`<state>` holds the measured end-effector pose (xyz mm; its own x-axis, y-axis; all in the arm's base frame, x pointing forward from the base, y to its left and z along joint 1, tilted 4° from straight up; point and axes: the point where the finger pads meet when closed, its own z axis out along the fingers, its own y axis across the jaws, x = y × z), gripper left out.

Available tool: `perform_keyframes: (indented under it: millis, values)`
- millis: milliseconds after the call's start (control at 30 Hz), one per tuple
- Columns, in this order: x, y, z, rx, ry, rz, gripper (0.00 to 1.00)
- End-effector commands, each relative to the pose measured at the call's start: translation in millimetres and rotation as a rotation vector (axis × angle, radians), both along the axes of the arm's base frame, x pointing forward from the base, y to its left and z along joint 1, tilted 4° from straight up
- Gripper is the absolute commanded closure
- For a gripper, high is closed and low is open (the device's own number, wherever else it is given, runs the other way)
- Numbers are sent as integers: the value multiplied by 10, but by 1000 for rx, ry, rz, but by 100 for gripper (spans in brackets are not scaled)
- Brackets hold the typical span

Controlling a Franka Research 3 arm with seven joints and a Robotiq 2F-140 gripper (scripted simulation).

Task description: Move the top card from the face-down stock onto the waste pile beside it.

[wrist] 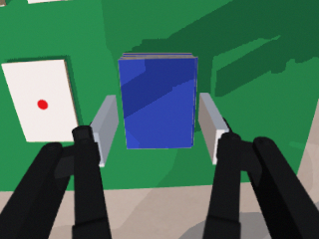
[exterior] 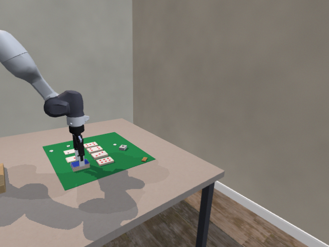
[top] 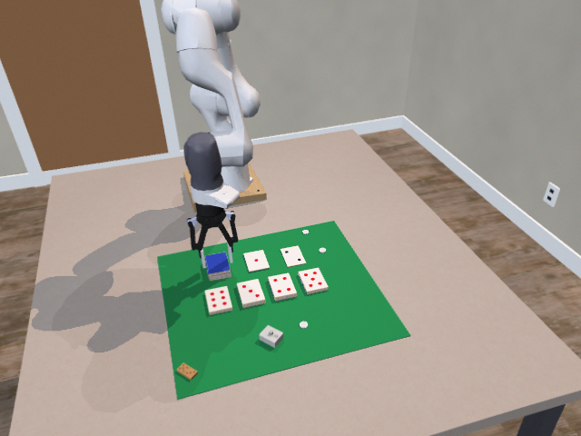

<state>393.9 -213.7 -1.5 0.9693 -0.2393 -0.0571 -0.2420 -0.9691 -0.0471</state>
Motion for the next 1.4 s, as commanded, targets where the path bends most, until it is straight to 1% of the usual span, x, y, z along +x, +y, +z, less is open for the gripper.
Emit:
perform_keyframes:
  millis: [0, 467, 500, 1367]
  values:
    - [-7, 1, -10, -1, 1, -4, 50]
    - [-7, 1, -10, -1, 1, -4, 50]
    - [-7, 1, -10, -1, 1, -4, 57]
    - [-7, 1, -10, -1, 1, -4, 57]
